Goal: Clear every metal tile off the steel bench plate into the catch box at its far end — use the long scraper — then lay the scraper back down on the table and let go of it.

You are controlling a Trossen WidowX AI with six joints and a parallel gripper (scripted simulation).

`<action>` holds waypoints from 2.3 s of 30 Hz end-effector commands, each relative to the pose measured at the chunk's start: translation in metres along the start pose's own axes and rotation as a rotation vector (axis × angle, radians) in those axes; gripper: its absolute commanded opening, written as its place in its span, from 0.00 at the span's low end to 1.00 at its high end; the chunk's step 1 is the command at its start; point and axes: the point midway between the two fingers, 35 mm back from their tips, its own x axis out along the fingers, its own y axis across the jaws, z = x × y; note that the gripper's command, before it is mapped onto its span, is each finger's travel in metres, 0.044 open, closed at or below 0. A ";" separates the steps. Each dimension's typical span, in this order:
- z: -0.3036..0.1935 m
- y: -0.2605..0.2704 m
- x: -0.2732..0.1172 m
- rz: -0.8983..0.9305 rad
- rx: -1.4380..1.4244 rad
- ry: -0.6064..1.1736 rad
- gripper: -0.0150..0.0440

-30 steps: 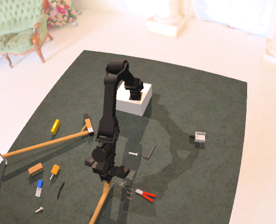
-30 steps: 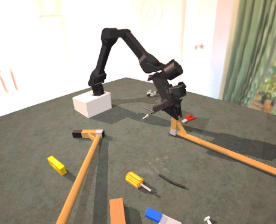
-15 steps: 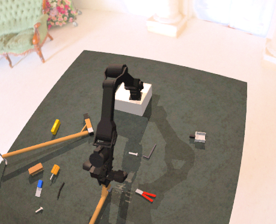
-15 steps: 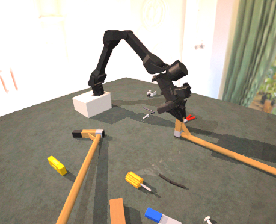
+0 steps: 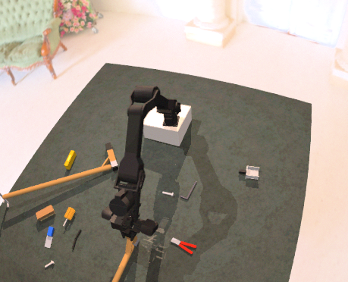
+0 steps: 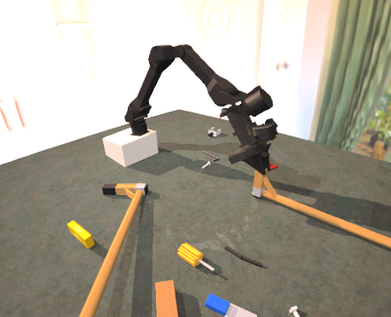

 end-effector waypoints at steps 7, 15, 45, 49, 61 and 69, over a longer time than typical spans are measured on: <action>0.006 0.000 0.005 0.000 0.000 -0.002 0.25; 0.006 0.000 0.005 0.000 0.000 -0.002 0.25; -0.005 0.002 -0.010 0.002 -0.001 -0.007 0.25; -0.008 0.002 -0.014 0.002 -0.001 -0.007 0.25; -0.020 0.003 -0.025 0.002 -0.001 -0.007 0.25; -0.028 0.004 -0.033 0.003 -0.001 -0.007 0.25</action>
